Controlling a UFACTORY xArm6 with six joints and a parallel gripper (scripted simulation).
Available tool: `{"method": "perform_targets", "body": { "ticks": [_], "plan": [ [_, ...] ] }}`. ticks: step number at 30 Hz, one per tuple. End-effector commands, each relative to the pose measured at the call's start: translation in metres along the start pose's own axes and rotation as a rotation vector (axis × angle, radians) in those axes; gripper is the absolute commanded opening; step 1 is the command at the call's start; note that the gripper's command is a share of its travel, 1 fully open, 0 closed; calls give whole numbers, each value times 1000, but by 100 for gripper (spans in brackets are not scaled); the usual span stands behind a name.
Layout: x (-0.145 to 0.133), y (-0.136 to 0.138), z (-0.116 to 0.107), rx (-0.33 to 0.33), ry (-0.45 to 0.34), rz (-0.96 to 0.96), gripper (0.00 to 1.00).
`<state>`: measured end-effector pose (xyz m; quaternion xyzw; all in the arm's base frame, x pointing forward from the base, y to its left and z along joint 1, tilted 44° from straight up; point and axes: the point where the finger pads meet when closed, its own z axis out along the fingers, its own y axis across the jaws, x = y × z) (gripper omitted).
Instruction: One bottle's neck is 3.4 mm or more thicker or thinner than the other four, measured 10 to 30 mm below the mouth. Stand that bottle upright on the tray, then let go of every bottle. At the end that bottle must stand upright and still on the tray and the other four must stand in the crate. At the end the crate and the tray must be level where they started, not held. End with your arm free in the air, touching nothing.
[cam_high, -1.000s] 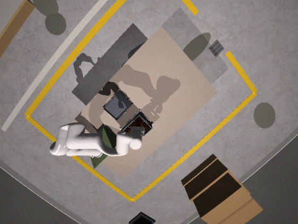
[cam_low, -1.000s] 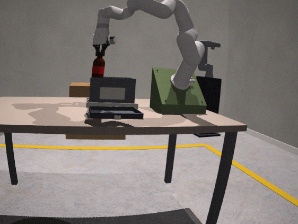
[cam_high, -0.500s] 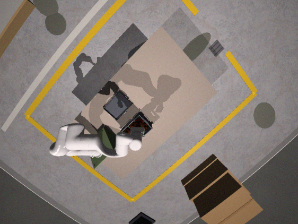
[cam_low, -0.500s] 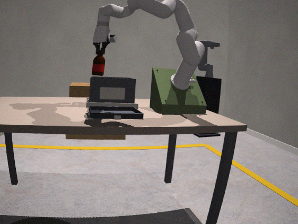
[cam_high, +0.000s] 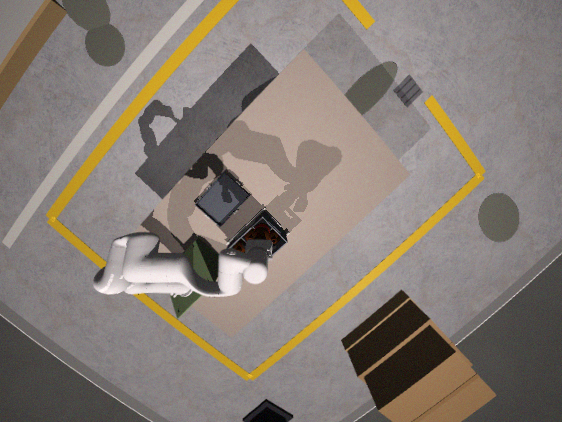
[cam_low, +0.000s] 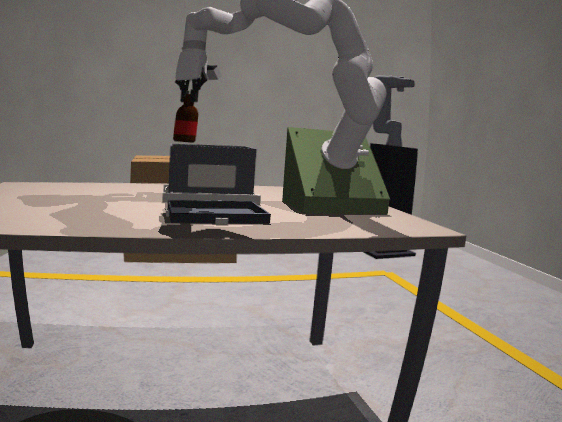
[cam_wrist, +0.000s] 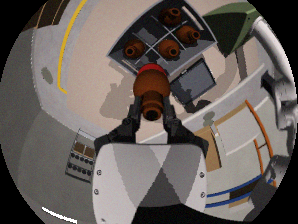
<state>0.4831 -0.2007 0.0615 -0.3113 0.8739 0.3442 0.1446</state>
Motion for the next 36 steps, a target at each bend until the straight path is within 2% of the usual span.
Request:
{"method": "perform_targets", "body": {
  "ticks": [1, 36],
  "plan": [
    [-1, -1, -2, 5, -1, -1, 0],
    [-4, 7, -2, 5, -1, -1, 0]
  ]
}}
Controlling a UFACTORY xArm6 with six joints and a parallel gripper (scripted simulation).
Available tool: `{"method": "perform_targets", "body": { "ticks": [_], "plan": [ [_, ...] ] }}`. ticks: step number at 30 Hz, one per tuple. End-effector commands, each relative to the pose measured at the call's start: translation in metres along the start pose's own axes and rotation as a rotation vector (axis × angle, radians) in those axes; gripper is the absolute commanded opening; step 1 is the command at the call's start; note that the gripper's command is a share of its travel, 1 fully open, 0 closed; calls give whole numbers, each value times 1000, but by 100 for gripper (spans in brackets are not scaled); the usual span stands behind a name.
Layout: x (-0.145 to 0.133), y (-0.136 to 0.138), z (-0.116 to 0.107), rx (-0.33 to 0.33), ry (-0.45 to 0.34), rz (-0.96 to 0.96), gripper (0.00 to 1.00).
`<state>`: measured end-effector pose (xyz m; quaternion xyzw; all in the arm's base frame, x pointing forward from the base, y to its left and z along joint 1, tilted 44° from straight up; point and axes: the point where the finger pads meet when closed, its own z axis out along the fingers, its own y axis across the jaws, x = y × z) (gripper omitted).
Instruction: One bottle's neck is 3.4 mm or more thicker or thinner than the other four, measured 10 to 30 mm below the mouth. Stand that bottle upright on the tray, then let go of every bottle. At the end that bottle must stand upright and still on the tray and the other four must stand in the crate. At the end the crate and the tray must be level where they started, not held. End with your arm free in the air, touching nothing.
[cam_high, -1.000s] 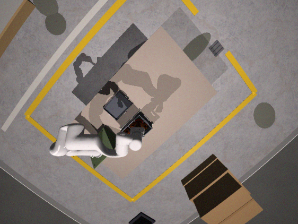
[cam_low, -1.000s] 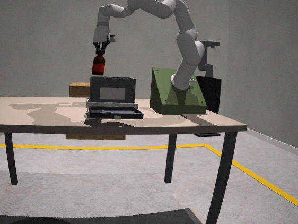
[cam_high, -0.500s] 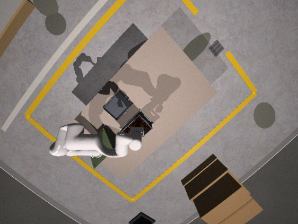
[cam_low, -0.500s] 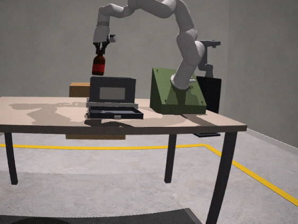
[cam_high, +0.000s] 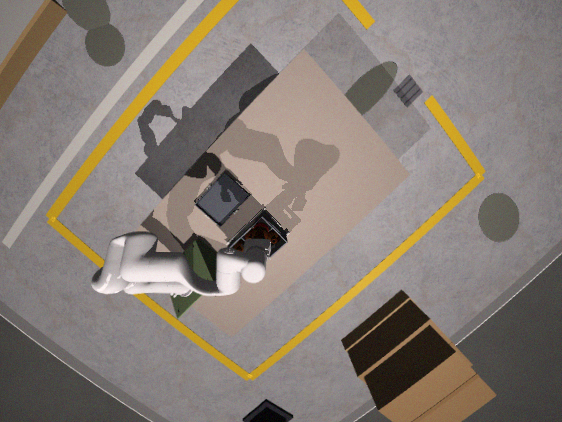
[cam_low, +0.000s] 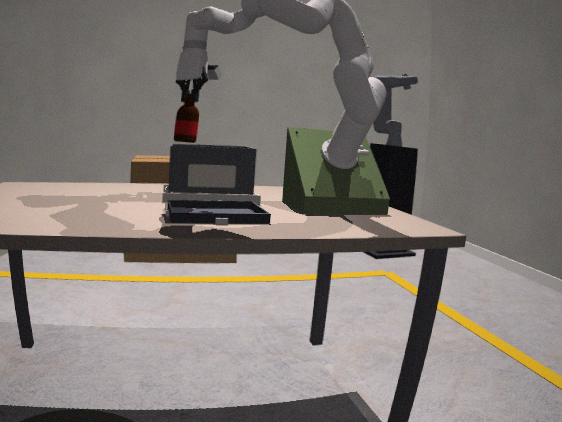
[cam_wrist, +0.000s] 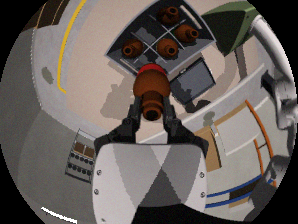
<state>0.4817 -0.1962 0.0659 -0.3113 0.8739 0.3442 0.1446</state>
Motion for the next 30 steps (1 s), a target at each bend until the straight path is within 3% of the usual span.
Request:
{"method": "perform_targets", "body": {
  "ticks": [1, 30],
  "plan": [
    [-1, 1, -2, 5, -1, -1, 0],
    [-15, 27, -2, 5, -1, -1, 0]
  ]
}}
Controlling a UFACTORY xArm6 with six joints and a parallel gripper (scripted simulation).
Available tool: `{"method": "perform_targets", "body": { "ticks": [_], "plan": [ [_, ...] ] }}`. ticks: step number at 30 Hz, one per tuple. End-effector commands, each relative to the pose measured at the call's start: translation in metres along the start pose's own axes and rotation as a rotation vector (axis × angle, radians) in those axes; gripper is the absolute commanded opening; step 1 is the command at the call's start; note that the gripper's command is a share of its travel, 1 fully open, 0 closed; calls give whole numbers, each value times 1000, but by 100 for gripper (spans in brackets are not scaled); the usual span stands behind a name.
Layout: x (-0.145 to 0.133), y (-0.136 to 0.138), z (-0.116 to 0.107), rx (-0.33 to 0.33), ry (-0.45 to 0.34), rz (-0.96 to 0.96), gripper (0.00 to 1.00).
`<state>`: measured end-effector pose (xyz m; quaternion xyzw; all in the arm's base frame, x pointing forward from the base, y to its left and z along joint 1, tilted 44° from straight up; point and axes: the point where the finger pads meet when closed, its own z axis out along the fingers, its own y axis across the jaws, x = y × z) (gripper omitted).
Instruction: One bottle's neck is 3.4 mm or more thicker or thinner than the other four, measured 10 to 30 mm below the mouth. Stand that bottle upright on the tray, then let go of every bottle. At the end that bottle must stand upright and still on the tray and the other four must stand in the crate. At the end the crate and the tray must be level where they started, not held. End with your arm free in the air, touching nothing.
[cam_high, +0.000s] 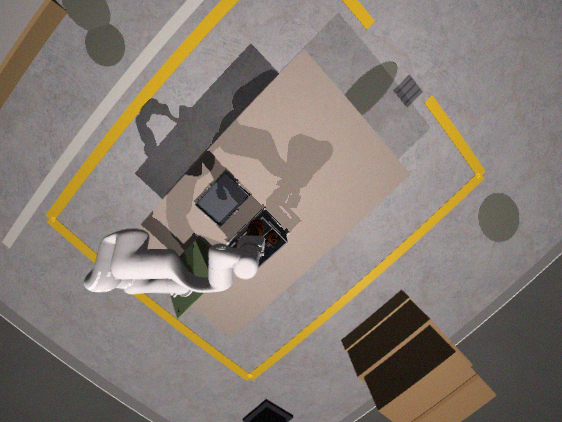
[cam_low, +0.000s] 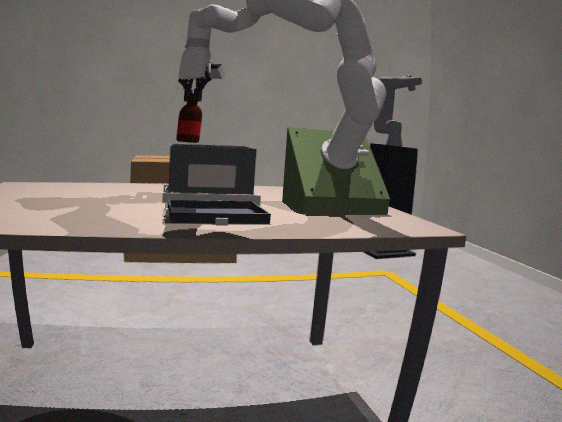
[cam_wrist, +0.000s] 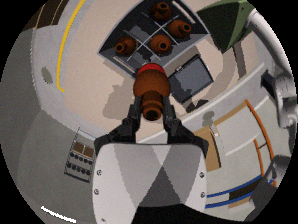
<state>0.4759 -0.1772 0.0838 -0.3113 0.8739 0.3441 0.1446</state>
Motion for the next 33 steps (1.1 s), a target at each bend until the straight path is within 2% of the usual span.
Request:
{"method": "perform_targets", "body": {
  "ticks": [1, 33],
  "plan": [
    [-3, 5, -2, 5, -1, -1, 0],
    [-30, 56, -2, 5, -1, -1, 0]
  ]
}}
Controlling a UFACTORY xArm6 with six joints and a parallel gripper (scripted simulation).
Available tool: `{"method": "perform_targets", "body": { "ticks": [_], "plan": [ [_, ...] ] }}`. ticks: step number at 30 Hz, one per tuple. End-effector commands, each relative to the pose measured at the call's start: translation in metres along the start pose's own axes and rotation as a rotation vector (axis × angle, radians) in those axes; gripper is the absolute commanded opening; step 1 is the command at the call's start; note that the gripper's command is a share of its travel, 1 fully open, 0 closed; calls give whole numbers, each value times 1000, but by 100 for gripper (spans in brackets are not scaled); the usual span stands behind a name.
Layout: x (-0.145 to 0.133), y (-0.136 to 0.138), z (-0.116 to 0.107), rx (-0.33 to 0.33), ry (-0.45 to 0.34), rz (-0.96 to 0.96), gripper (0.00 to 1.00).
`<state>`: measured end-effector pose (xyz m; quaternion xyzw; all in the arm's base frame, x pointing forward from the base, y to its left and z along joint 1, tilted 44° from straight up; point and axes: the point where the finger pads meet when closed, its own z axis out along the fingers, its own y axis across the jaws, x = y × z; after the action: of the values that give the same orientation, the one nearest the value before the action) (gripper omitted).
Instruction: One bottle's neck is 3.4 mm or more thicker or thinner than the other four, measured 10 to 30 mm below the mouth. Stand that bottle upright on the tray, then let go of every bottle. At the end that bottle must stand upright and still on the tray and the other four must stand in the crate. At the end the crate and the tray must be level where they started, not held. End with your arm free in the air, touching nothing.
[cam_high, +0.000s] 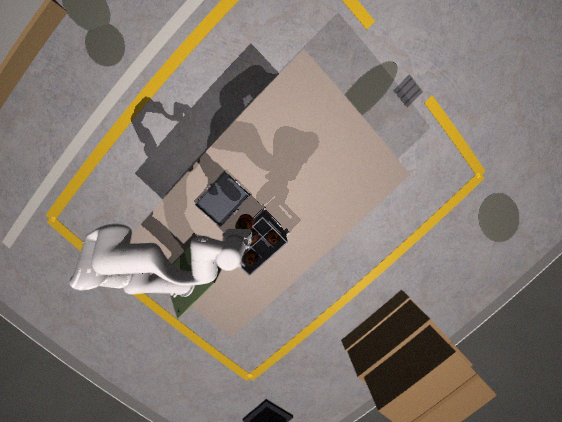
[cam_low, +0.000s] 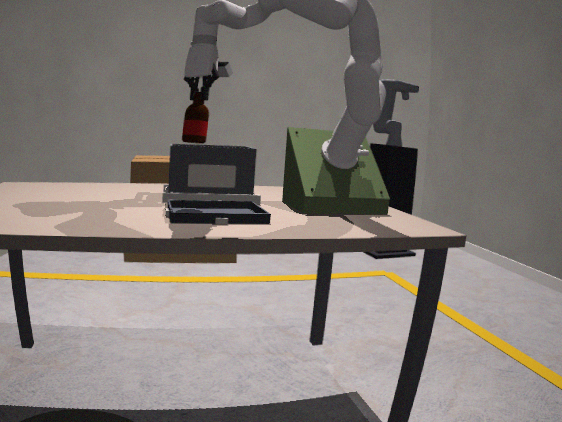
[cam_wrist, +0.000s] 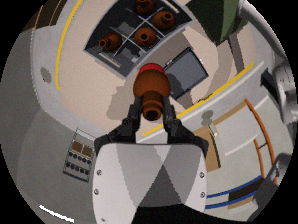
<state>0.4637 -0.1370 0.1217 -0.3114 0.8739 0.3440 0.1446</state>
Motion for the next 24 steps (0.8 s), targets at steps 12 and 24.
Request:
{"method": "perform_targets", "body": {
  "ticks": [12, 24],
  "plan": [
    [-15, 27, -2, 4, -1, -1, 0],
    [-27, 49, -2, 4, -1, -1, 0]
  ]
}}
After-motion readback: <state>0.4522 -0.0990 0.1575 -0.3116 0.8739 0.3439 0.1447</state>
